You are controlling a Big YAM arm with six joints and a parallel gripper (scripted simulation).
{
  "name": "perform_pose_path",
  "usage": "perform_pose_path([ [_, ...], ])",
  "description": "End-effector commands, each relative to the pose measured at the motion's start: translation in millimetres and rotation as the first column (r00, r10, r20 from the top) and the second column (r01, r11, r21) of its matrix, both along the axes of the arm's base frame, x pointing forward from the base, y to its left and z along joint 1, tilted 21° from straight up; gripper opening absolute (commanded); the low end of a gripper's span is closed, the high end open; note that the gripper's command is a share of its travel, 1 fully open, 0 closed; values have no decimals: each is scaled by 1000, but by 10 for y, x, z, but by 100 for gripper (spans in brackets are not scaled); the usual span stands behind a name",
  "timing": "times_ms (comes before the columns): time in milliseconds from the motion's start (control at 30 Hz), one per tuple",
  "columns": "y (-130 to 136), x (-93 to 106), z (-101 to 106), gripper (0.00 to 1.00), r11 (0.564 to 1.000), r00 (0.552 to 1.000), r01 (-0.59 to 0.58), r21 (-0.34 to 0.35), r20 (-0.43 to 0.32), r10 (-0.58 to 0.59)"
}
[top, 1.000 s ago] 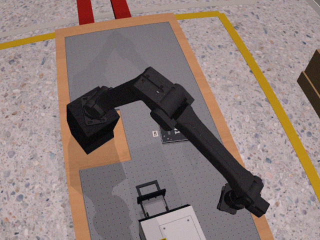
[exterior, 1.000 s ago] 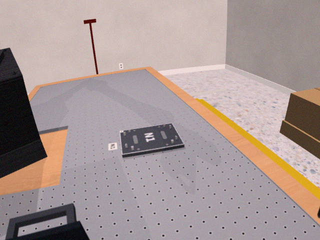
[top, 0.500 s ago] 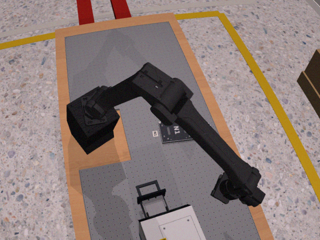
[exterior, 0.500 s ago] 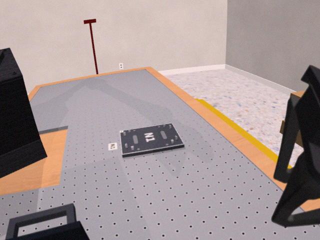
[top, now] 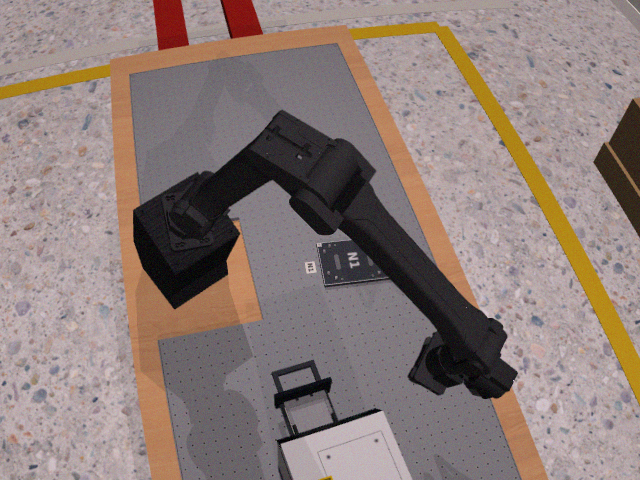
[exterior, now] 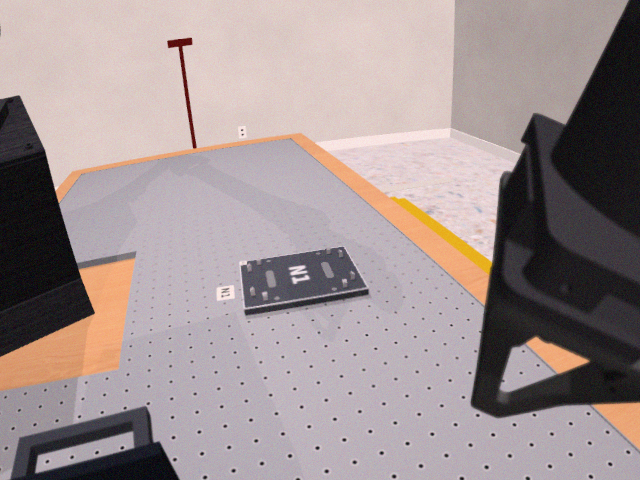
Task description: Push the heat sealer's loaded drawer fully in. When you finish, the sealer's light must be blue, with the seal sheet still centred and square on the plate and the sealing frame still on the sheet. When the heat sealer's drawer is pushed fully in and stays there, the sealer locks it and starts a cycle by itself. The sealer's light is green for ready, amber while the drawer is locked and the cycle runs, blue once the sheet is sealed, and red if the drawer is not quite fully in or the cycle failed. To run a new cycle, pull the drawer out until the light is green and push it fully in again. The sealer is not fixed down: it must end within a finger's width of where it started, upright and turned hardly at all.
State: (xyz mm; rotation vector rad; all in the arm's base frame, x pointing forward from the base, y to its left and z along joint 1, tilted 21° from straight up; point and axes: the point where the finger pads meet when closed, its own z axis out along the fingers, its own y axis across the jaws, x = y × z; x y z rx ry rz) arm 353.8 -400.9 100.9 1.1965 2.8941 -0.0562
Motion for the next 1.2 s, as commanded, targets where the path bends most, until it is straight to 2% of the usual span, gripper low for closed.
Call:
perform_pose_path([
  [0,-33,-101,92,45,999,999,-40,-35,28,41],
  [133,23,-243,30,45,988,991,-130,-79,16,131],
  [267,89,-373,-32,45,988,991,-134,-77,19,136],
  [367,127,-484,-77,45,968,975,-223,-119,1,224],
  [467,146,-514,-93,45,967,974,-226,-119,4,228],
  [533,179,-579,-124,45,967,973,-227,-118,6,229],
  [633,217,-691,-169,45,936,949,-313,-159,-17,315],
  [800,298,-855,-245,45,935,948,-317,-157,-12,319],
  [900,339,-963,-290,45,895,915,-401,-195,-36,402],
  [1033,373,-1027,-321,45,893,913,-405,-195,-34,406],
  [1133,415,-1132,-365,45,844,873,-485,-230,-59,485],
  [1167,432,-1165,-381,45,842,871,-488,-231,-58,489],
])
